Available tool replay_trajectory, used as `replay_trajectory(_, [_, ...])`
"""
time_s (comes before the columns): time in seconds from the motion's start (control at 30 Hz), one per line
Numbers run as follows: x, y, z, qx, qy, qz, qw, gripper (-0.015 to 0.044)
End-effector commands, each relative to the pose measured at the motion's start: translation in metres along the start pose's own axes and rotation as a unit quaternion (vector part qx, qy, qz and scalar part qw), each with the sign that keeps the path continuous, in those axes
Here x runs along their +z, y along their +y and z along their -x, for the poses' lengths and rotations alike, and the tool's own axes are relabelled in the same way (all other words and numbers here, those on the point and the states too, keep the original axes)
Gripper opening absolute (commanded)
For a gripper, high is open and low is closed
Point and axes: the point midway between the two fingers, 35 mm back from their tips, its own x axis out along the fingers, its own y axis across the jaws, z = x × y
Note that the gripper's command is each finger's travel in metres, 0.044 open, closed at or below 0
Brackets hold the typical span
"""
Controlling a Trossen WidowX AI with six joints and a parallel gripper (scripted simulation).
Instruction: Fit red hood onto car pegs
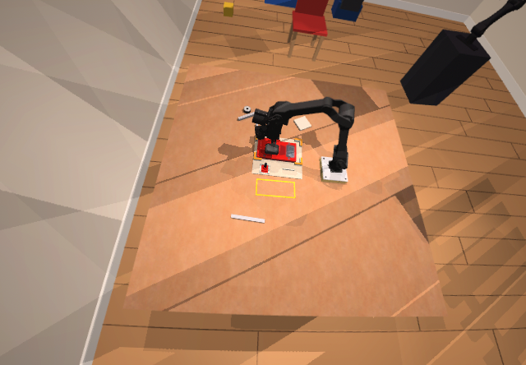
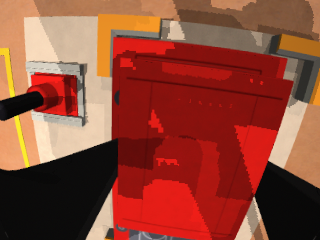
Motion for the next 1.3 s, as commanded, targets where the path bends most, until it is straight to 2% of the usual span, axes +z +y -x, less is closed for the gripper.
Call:
replay_trajectory(0.0, [0.0,0.0,-0.002,0.002,0.0,0.001,1.0,0.0])
replay_trajectory(1.1, [0.0,0.0,-0.011,0.0,0.0,0.0,1.0,0.0])
replay_trajectory(1.27, [-0.001,0.0,-0.011,0.0,0.0,0.0,1.0,0.0131])
